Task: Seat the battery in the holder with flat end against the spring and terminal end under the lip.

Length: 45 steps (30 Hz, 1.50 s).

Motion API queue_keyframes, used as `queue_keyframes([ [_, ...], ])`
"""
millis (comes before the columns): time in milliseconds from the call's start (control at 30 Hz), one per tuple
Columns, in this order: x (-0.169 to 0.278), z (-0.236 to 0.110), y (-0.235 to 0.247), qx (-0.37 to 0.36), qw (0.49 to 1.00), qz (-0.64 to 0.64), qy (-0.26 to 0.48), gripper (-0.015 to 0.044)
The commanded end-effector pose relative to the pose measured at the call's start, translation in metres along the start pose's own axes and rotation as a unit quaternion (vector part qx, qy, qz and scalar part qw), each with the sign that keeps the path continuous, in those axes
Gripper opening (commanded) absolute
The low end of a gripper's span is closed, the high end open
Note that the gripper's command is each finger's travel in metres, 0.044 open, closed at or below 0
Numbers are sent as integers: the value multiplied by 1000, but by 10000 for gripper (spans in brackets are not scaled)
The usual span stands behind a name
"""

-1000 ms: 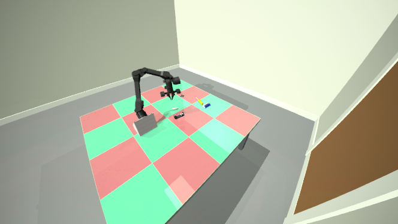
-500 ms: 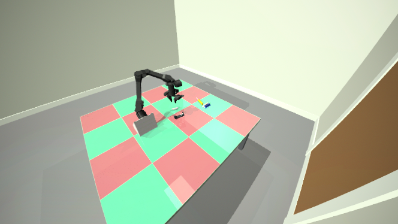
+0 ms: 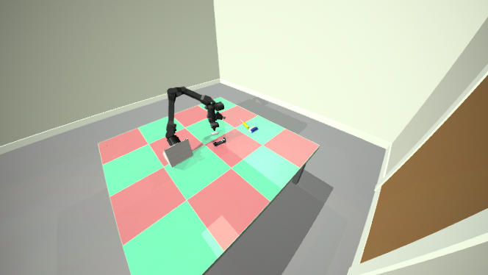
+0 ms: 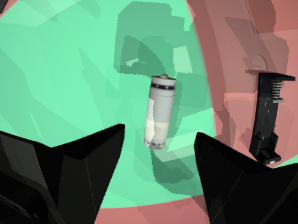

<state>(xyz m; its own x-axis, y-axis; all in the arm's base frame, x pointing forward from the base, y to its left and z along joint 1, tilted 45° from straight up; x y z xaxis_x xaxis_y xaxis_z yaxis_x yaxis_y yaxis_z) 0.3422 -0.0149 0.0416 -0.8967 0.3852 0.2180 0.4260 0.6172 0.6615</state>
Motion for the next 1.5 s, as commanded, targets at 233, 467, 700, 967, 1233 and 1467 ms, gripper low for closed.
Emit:
queue_keyframes([
  [233,0,14,0,-1,1000,9,1,231],
  [467,0,25,0,-2,1000,9,1,231],
  [700,0,37,0,-2,1000,9,2,231],
  [967,1,49,0,-3,1000,9,2,231],
  [1233,1,52,0,-3,1000,9,2,100],
  [1467,1,52,0,-3,1000,9,2,69],
])
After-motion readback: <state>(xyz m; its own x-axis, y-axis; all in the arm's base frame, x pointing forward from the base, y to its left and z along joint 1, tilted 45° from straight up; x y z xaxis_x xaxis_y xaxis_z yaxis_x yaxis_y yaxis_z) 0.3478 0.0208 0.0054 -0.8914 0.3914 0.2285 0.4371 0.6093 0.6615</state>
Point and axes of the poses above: the point midway between the two fingers, 35 mm back from their tips, its own z axis out along the fingers, its own y axis across the jaws, x = y × z, the point moved 3 cm from there along -z, back along the fingers, and after that the axes turned 2 degrees about -z, right-handed, at the moved point
